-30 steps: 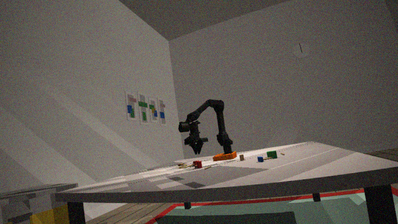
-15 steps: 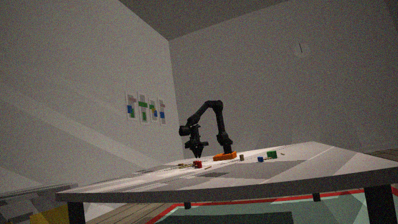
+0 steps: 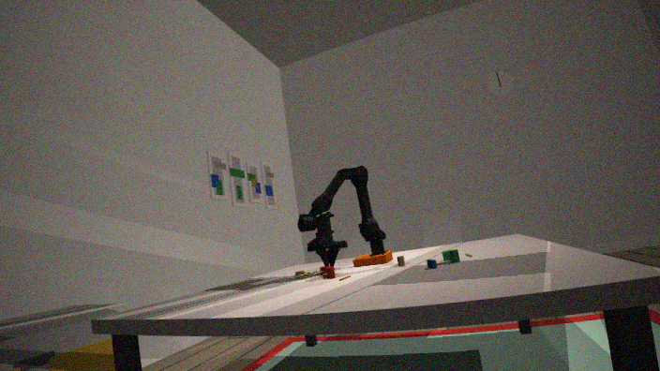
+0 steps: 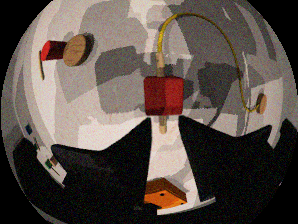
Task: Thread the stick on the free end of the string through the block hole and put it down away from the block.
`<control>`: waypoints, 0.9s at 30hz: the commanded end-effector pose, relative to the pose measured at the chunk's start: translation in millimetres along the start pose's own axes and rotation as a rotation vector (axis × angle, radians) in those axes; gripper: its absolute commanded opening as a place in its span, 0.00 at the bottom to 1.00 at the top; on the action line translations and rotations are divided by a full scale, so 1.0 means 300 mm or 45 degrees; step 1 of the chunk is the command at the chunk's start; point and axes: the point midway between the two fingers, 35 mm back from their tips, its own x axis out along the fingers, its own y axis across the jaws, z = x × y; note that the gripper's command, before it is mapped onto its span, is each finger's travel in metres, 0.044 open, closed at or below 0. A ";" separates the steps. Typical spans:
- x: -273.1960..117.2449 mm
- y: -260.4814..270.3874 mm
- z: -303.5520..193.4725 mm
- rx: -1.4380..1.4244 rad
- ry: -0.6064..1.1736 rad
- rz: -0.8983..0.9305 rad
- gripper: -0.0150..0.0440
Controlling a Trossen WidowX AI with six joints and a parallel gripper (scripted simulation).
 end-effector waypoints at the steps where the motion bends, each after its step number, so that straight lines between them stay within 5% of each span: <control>1: 0.030 0.003 -0.012 -0.004 0.012 0.005 0.46; 12: 0.043 0.003 -0.014 -0.004 0.013 0.005 0.46; 17: 0.038 0.002 -0.010 0.000 0.009 0.002 0.25; 27: 0.038 0.002 -0.011 0.006 0.000 0.001 0.25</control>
